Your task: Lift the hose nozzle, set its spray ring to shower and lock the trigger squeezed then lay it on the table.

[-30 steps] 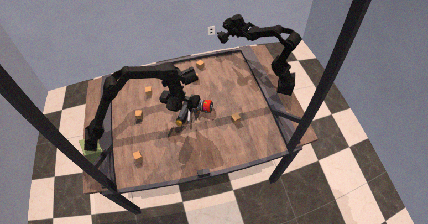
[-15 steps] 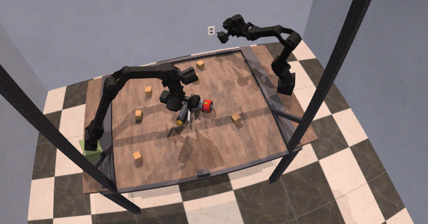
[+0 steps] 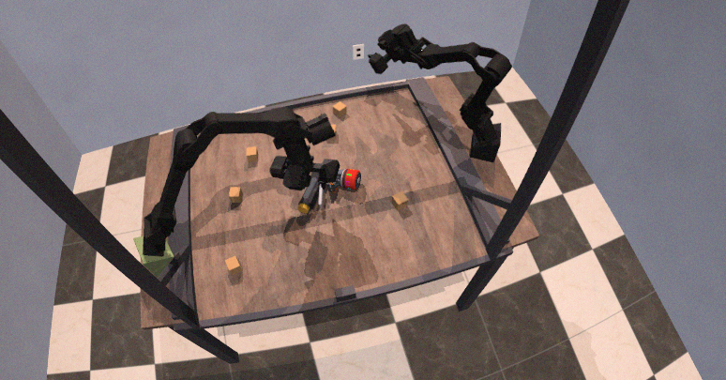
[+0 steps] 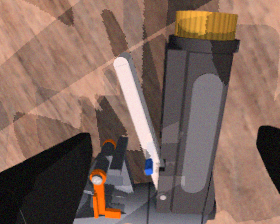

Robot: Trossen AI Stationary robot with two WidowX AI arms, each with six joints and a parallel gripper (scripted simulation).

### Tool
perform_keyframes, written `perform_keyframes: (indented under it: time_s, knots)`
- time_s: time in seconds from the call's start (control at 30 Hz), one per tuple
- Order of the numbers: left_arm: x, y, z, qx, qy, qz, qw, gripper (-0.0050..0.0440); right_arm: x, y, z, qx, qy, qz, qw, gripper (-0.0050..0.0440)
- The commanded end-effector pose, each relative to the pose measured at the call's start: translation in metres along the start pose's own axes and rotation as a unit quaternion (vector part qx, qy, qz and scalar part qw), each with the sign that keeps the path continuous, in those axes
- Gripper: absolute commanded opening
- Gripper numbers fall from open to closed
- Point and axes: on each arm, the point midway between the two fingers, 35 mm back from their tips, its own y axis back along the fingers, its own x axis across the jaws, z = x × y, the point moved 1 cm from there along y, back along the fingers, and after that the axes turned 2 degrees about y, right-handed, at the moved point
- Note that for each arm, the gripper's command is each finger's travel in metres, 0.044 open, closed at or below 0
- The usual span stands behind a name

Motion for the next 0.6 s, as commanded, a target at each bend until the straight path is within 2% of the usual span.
perform_keyframes:
  time_s: [0.0, 0.17, 0.3, 0.37, 0.57]
  knots:
    - [0.003, 0.018, 0.001, 0.019, 0.055, 0.035, 0.998, 0.0367, 0.0, 0.002, 0.008, -0.011, -0.002, 0.001, 1.0, 0.0408]
    - [0.007, 0.031, 0.003, 0.036, 0.17, 0.09, 0.981, 0.0367, 0.0, 0.002, 0.008, -0.011, -0.002, 0.001, 1.0, 0.0408]
    - [0.008, 0.039, 0.006, 0.039, 0.253, 0.13, 0.958, 0.0367, 0.0, 0.002, 0.008, -0.011, -0.002, 0.001, 1.0, 0.0408]
    - [0.008, 0.039, 0.006, 0.039, 0.253, 0.13, 0.958, 0.0367, 0.0, 0.002, 0.008, -0.011, -0.002, 0.001, 1.0, 0.0408]
    - [0.007, 0.052, 0.013, 0.028, 0.372, 0.191, 0.908, 0.0367, 0.0, 0.002, 0.008, -0.011, -0.002, 0.001, 1.0, 0.0408]
